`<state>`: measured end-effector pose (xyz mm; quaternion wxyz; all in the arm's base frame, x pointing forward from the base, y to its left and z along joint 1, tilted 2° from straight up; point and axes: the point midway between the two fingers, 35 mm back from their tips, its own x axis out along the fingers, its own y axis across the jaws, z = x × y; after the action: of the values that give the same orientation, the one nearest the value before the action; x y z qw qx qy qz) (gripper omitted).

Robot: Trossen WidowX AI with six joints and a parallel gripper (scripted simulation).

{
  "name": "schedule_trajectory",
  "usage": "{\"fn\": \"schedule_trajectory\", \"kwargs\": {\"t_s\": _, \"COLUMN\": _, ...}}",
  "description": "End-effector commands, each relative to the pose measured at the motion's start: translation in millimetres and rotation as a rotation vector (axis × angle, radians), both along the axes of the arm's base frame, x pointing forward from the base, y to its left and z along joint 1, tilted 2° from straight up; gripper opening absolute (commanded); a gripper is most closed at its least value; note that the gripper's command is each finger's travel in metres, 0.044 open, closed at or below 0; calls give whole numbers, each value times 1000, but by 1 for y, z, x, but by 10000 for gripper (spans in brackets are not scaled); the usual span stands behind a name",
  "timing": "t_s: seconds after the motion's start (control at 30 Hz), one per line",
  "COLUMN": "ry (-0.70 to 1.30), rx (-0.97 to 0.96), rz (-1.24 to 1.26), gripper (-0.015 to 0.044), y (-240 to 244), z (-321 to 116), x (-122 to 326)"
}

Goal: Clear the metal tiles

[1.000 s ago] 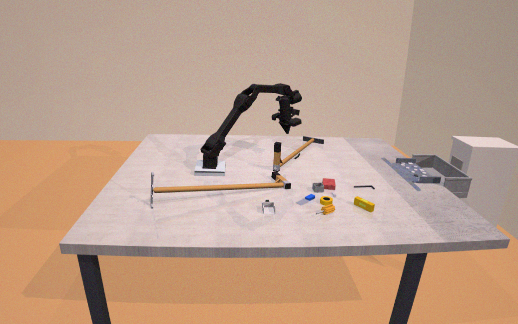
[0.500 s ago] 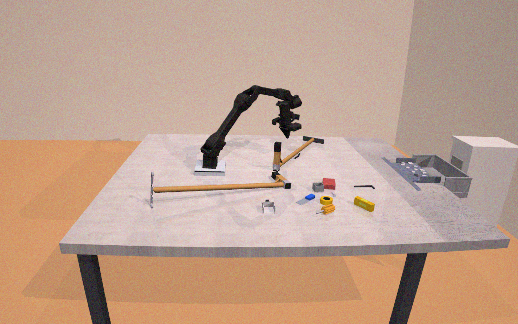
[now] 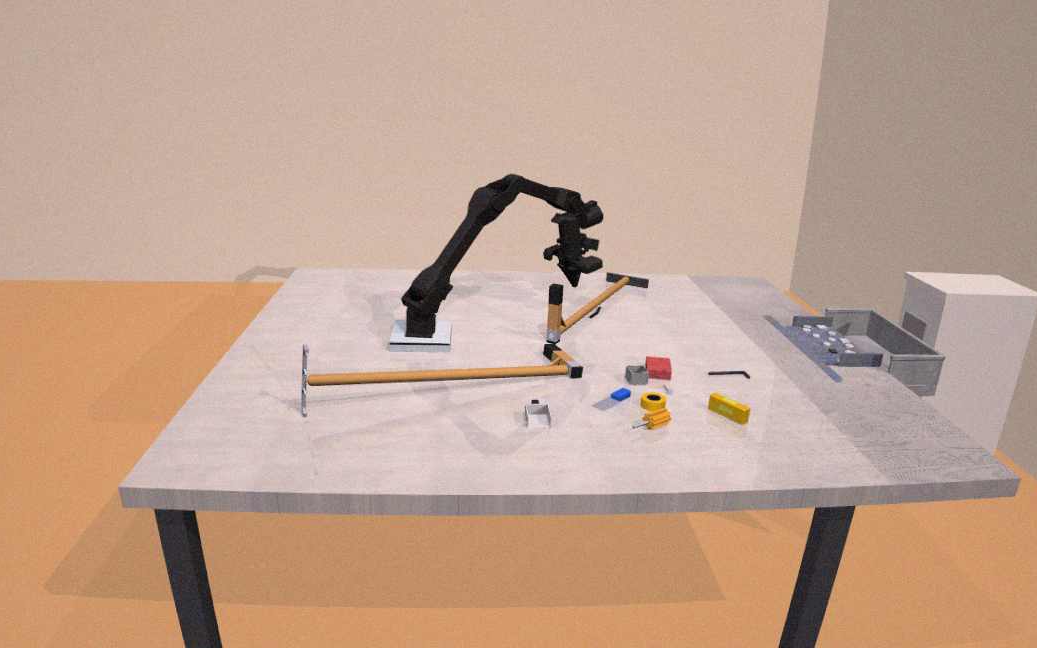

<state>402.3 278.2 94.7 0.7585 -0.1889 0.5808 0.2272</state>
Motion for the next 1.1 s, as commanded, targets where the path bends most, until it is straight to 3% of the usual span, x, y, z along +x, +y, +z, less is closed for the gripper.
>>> {"fn": "schedule_trajectory", "kwargs": {"t_s": 0.0, "ry": -3, "rx": -1, "rz": 0, "gripper": 0, "y": -1, "z": -6, "x": 0}}
{"fn": "schedule_trajectory", "kwargs": {"t_s": 1.07, "ry": -4, "rx": 0, "rz": -1, "gripper": 0, "y": -7, "z": -52, "x": 0}}
